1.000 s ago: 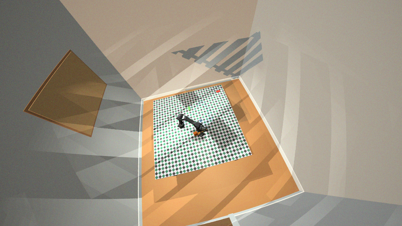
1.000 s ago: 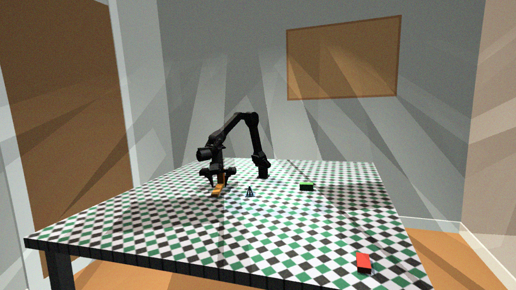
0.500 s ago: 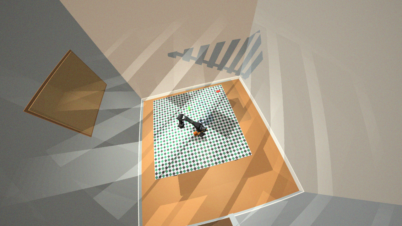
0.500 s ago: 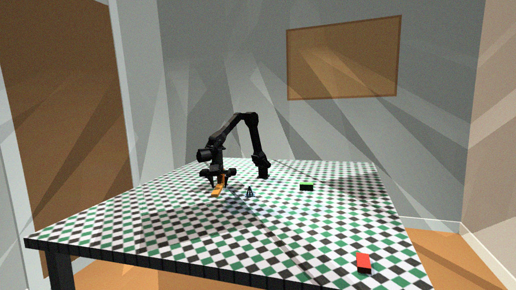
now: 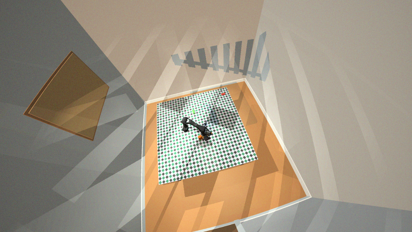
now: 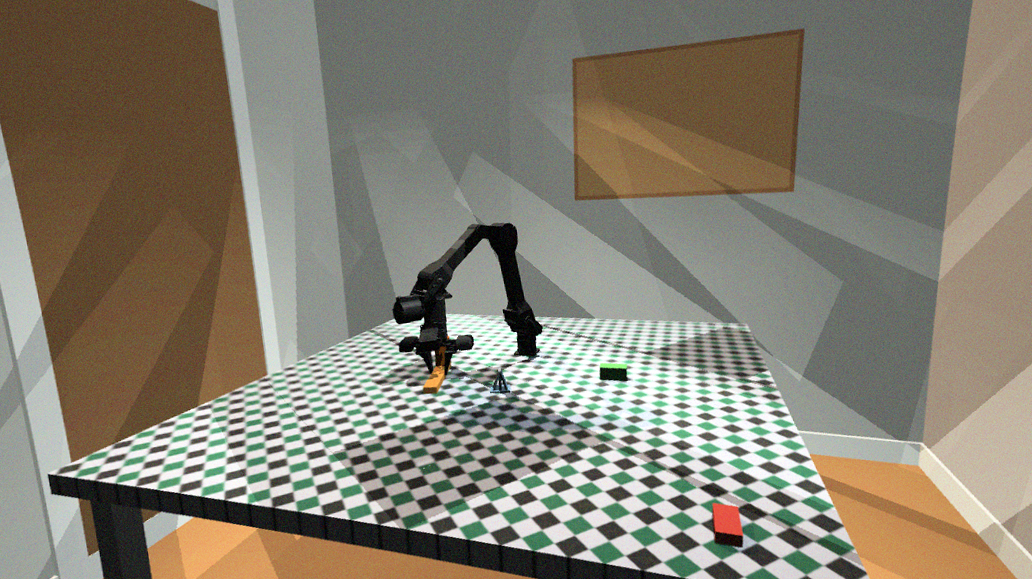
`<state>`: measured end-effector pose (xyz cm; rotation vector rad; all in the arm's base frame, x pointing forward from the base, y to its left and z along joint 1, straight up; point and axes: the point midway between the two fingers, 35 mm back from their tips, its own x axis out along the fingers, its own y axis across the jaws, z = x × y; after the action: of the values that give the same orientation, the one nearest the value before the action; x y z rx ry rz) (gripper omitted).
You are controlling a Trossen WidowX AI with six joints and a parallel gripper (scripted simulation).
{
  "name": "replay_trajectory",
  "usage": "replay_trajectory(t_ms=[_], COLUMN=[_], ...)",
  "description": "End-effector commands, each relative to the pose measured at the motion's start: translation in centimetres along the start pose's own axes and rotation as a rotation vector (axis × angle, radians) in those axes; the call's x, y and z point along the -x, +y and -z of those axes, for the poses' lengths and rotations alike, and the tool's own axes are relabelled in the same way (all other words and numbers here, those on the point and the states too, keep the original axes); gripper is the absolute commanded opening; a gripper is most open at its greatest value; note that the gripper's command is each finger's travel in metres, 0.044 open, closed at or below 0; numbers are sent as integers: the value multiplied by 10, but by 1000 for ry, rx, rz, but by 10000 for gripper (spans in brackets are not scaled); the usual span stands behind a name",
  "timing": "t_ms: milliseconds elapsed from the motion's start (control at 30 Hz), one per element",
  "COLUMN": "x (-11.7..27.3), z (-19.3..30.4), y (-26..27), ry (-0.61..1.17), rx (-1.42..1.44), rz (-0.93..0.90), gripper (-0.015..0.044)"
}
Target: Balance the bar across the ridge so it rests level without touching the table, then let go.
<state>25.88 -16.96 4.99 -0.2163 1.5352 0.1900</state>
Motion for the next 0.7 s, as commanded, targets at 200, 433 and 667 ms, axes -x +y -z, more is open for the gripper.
replay_trajectory(t_ms=[200, 433, 667], x=[21, 39, 57], z=[-2, -3, -3], y=[-3, -4, -4], ry=[0, 0, 1], rx=[-1, -2, -3], rz=[2, 2, 3], gripper=[0, 0, 0])
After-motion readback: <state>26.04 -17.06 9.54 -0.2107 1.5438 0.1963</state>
